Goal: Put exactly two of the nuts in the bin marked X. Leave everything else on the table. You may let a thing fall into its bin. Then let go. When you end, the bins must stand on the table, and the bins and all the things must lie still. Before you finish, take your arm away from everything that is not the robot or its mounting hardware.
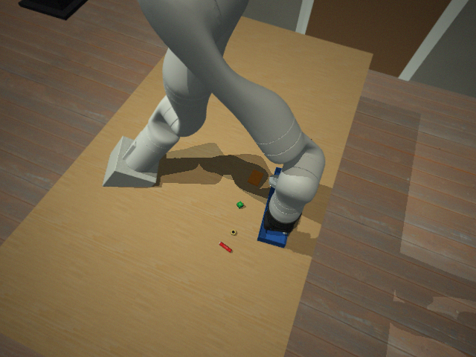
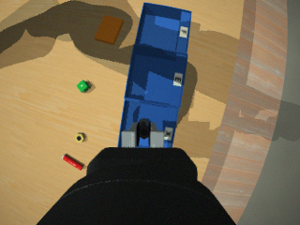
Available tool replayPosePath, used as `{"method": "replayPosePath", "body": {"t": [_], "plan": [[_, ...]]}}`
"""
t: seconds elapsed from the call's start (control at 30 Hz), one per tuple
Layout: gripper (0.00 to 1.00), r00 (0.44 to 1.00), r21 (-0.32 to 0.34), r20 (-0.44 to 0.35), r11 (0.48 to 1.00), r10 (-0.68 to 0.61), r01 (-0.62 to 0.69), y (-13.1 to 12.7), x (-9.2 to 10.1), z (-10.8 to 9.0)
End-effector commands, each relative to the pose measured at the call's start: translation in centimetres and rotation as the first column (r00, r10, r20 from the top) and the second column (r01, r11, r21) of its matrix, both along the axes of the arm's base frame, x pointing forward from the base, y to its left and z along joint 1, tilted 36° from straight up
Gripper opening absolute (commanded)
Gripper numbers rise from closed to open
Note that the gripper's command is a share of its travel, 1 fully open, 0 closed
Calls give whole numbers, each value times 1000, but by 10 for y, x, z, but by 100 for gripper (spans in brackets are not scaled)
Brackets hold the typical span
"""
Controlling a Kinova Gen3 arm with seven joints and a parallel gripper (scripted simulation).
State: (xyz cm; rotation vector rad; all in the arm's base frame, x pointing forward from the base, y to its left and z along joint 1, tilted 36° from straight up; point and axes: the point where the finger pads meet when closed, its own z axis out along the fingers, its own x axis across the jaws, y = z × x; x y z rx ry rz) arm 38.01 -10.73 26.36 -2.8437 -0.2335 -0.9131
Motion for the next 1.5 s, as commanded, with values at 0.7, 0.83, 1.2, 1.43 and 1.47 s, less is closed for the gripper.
{"method": "replayPosePath", "body": {"t": [0.7,0.83,1.2,1.43,1.47], "plan": [[34,989,65,-37,988,-140,142,-3,1,-6],[34,990,62,-36,988,-138,140,-3,3,-10],[34,990,63,-36,988,-139,141,1,15,-27],[34,990,64,-36,988,-139,141,2,21,-35],[34,990,64,-36,988,-139,141,3,22,-37]]}}
